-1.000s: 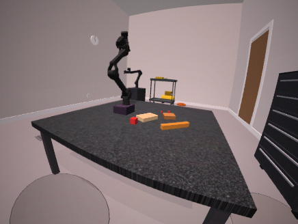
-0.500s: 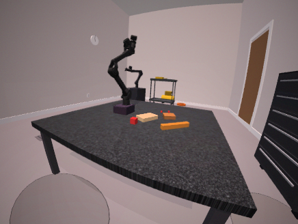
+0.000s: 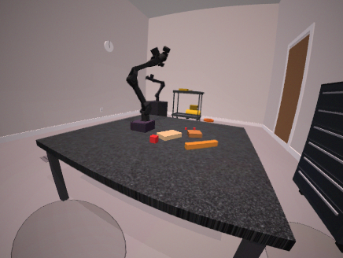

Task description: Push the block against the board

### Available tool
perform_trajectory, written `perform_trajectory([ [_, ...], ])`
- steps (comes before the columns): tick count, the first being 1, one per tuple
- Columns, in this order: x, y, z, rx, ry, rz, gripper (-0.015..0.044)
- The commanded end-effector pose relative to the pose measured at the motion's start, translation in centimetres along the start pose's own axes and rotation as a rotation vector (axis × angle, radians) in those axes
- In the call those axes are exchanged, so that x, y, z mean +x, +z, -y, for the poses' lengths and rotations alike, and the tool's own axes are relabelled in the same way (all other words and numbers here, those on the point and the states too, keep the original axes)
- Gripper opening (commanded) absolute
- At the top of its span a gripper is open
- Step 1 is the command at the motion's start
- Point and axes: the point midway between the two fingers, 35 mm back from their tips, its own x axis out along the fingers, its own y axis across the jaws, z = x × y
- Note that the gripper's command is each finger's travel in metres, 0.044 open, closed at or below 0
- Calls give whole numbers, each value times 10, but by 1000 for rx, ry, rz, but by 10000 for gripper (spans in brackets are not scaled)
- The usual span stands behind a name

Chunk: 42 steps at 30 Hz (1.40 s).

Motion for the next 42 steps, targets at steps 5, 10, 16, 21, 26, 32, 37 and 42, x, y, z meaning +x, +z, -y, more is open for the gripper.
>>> perform_trajectory([
  [5,9,-71,-4,96,4,-207,0],
  [10,8,-111,-3,150,-3,-321,0],
  [16,0,-159,-3,210,-20,-458,0],
  [21,-12,-197,-4,239,-28,-567,0],
  [26,-25,-231,-4,290,-46,-667,0],
  [32,-48,-282,-3,398,-94,-821,0],
  [37,-72,-321,-2,489,-146,-948,0],
  [42,-100,-358,-1,581,-209,-1072,0],
])
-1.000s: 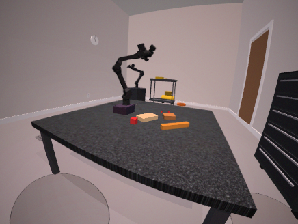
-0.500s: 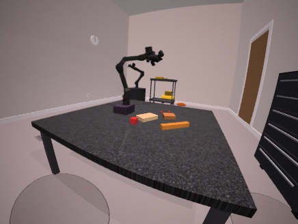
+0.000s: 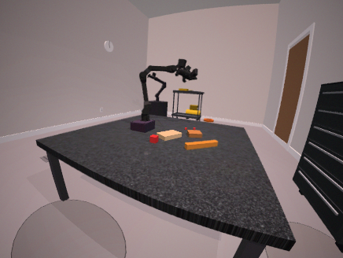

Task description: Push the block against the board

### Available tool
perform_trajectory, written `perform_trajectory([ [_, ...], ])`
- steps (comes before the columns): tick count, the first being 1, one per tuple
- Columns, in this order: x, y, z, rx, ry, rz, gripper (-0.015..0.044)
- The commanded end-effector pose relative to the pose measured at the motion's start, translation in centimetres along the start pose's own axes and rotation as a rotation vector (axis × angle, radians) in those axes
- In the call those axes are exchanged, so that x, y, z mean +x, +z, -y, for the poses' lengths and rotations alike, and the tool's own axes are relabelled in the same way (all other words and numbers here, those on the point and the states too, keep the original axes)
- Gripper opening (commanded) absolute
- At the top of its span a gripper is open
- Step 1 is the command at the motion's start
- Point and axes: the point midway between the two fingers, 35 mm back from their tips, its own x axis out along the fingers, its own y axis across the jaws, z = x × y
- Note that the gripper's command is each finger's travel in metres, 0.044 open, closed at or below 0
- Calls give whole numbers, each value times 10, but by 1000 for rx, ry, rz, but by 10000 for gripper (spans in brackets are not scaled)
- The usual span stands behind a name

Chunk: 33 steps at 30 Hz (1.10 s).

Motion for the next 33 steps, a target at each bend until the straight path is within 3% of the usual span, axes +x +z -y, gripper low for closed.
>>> perform_trajectory([
  [1,11,-32,23,102,-47,-103,0],
  [18,21,-143,87,343,-192,-389,0],
  [33,-1,-259,135,693,-376,-678,0],
])
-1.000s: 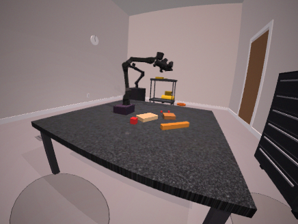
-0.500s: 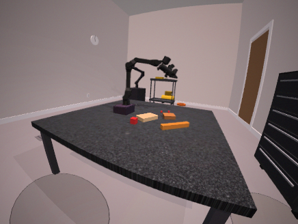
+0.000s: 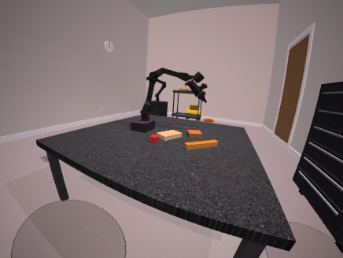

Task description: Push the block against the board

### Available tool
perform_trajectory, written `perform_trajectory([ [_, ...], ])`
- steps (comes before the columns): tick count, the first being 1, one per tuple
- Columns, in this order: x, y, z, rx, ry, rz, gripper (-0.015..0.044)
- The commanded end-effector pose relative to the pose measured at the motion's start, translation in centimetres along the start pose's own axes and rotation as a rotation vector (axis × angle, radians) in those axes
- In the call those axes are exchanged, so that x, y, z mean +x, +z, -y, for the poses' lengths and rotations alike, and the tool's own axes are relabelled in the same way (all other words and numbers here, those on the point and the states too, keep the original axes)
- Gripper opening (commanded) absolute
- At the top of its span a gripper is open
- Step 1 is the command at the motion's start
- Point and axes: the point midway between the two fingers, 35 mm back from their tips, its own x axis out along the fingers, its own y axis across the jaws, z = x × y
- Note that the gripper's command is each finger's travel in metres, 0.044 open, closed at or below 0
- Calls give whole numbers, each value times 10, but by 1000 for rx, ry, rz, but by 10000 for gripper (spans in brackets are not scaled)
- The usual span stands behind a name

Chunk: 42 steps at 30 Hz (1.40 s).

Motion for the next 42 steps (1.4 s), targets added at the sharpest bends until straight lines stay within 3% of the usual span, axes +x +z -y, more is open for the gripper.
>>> perform_trajectory([
  [1,13,-18,30,120,-56,-83,0],
  [27,45,-161,167,783,-378,-544,0],
  [34,42,-200,190,946,-465,-654,0],
  [42,50,-212,193,961,-472,-664,0],
])
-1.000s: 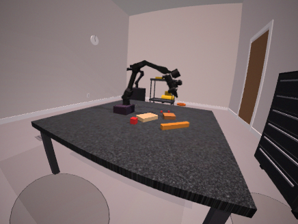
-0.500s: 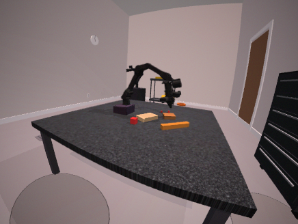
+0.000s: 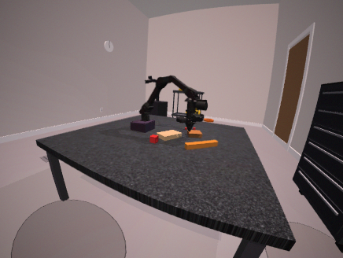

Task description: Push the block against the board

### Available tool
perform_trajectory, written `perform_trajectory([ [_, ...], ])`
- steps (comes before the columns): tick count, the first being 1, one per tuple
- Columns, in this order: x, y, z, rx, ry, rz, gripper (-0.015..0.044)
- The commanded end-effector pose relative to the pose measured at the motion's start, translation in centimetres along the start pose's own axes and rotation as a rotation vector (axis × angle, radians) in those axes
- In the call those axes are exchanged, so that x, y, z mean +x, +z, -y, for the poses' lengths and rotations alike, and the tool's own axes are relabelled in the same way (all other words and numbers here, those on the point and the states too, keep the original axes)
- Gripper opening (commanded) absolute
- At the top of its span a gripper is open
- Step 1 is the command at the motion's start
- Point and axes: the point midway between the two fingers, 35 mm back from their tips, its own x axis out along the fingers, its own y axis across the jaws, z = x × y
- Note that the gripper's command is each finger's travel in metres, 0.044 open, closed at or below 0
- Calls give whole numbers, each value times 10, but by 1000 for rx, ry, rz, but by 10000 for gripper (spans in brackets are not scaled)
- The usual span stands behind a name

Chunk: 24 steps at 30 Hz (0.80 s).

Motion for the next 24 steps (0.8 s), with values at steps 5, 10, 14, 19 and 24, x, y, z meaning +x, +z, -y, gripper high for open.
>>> perform_trajectory([
  [5,53,2,1,13,-6,0,0],
  [10,53,2,1,13,-6,0,0],
  [14,53,4,1,13,-6,0,0],
  [19,53,9,1,13,-6,1,0],
  [24,52,14,1,13,-6,1,0],
])
